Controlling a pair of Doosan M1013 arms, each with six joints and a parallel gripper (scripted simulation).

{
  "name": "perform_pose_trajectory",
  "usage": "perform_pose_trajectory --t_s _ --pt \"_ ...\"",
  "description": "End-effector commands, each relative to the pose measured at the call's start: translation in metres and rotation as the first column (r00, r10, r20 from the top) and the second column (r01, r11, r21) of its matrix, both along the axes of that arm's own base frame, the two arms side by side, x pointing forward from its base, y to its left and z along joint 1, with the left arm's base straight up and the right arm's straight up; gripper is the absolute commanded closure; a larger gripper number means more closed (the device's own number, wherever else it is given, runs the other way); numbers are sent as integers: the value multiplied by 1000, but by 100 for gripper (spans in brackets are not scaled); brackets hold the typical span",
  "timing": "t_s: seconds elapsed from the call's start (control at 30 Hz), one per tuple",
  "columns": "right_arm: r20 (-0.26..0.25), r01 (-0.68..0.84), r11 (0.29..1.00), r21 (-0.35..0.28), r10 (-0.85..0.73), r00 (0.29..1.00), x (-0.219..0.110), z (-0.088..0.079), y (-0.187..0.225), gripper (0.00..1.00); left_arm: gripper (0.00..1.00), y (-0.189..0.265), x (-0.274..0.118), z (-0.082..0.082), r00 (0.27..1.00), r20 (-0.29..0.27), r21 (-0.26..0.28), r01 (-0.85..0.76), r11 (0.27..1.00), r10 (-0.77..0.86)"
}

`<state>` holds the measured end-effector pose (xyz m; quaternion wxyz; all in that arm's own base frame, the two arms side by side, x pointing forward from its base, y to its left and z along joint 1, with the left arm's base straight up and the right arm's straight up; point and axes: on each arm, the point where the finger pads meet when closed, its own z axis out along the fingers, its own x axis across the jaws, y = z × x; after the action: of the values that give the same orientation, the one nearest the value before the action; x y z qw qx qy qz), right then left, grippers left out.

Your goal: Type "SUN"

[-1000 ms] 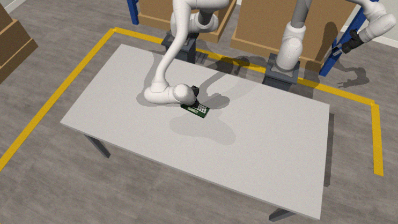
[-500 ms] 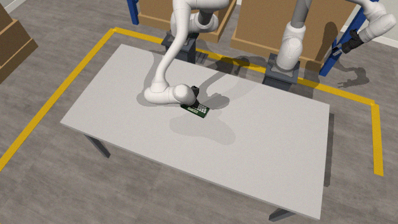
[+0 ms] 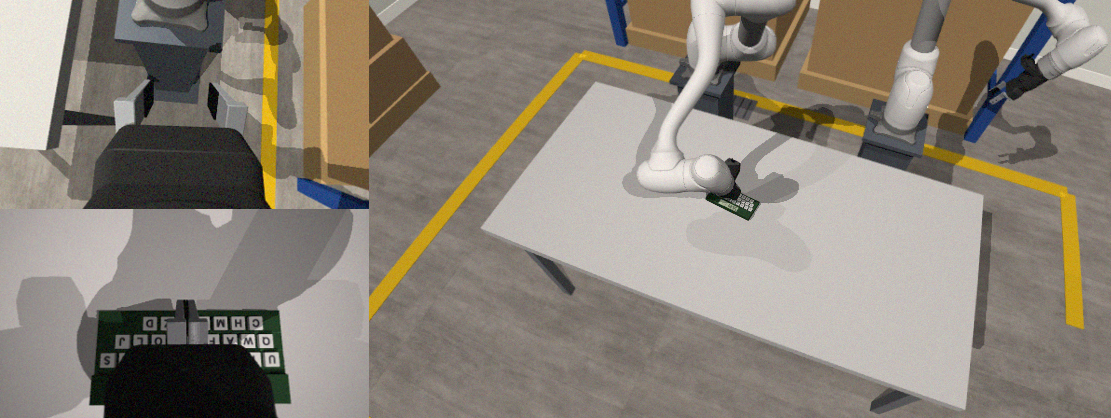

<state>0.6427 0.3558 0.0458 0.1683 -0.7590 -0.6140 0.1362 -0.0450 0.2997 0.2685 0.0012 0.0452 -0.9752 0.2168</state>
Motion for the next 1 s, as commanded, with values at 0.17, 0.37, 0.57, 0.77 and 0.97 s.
perform_pose_trajectory --t_s 0.17,0.37,0.57,0.77,0.97 --pt "1 0 1000 0 0 1000 0 7 0 100 0 0 0 0 1000 -1 1 0 1000 0" --pt "1 0 1000 0 0 1000 0 13 0 100 0 0 0 0 1000 -1 1 0 1000 0" --pt "1 0 1000 0 0 1000 0 21 0 100 0 0 0 0 1000 -1 1 0 1000 0" --pt "1 0 1000 0 0 1000 0 23 0 100 0 0 0 0 1000 -1 1 0 1000 0" --pt "1 0 1000 0 0 1000 0 23 0 100 0 0 0 0 1000 -1 1 0 1000 0"
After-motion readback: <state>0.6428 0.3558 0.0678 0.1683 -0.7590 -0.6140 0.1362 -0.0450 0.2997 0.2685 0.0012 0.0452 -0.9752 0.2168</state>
